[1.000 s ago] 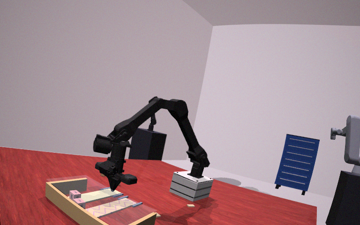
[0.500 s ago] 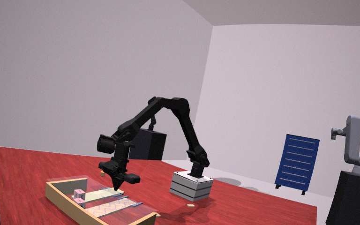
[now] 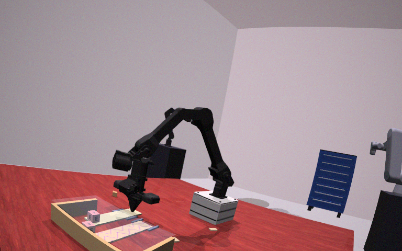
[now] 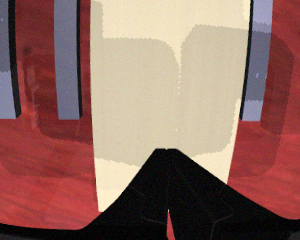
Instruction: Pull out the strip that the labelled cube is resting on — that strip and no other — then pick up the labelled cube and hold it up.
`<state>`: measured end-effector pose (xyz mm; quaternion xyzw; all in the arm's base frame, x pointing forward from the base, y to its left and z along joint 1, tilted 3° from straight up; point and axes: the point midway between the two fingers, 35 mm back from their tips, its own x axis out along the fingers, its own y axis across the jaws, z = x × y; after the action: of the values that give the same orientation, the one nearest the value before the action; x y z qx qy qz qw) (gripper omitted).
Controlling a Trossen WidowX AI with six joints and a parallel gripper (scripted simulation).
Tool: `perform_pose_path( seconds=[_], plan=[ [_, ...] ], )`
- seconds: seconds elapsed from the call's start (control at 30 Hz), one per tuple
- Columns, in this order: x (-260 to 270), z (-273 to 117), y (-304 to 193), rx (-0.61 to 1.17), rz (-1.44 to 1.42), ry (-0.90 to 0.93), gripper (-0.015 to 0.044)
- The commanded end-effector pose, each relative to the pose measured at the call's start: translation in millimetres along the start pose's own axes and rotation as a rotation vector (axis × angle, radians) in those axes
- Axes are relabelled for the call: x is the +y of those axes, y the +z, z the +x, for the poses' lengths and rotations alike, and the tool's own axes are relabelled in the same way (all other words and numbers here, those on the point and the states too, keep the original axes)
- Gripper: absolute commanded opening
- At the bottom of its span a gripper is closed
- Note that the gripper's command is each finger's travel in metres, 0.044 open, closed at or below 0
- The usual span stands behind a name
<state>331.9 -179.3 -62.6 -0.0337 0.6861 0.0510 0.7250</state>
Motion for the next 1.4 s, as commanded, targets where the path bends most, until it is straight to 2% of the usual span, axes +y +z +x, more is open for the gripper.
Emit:
perform_pose_path(
  seconds=[0.0,1.37],
  plan=[
    [2,5,-14,0.022,0.000,0.009,0.0000],
    [1,4,-77,0.028,0.001,0.009,0.0000]
  ],
)
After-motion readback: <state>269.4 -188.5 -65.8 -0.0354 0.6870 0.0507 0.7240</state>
